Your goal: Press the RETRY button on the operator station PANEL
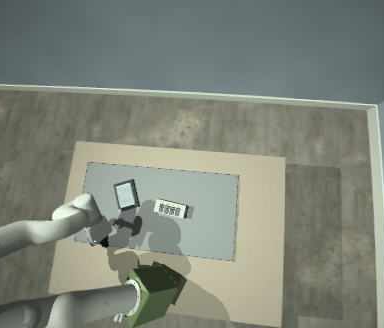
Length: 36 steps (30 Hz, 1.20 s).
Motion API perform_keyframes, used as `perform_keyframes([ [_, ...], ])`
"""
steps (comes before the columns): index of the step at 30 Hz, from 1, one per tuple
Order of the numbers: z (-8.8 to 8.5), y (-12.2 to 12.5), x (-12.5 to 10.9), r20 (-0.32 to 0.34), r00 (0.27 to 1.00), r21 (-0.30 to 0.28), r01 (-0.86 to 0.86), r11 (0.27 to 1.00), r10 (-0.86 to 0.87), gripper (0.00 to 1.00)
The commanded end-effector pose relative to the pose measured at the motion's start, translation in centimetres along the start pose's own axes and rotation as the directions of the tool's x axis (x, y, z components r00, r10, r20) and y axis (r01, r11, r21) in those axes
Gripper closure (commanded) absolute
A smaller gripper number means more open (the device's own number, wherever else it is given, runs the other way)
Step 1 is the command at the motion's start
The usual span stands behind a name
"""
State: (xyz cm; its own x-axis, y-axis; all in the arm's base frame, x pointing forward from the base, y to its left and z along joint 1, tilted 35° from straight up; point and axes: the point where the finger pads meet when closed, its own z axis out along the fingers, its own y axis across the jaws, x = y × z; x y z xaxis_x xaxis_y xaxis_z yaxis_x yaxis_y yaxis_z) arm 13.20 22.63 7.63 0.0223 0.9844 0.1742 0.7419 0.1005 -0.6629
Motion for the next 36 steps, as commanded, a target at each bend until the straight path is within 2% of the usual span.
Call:
perform_keyframes([
  [1,-0.2,0.6,0.2,-0.035,0.999,-0.009,-0.025,1.000,0.025,1.00],
  [7,-1.4,3.4,0.1,-0.179,0.972,-0.039,-0.159,0.986,0.150,1.00],
  [10,-2.0,4.7,0.0,-0.179,0.972,-0.039,-0.159,0.986,0.150,1.00],
  [15,-3.0,6.9,-0.6,-0.291,0.924,-0.052,-0.275,0.960,0.249,1.00],
  [18,-3.2,7.4,-0.7,-0.291,0.924,-0.052,-0.275,0.960,0.249,1.00],
  [23,-4.2,9.4,-1.7,-0.397,0.852,-0.051,-0.392,0.919,0.341,1.00],
  [26,-4.8,10.7,-2.2,-0.397,0.852,-0.051,-0.392,0.919,0.341,1.00],
  [31,-5.7,12.6,-3.6,-0.494,0.758,-0.037,-0.507,0.861,0.425,1.00],
  [35,-6.1,13.3,-4.1,-0.494,0.758,-0.037,-0.507,0.861,0.425,1.00],
  [36,-6.3,13.7,-4.4,-0.512,0.737,-0.032,-0.530,0.848,0.441,1.00],
])
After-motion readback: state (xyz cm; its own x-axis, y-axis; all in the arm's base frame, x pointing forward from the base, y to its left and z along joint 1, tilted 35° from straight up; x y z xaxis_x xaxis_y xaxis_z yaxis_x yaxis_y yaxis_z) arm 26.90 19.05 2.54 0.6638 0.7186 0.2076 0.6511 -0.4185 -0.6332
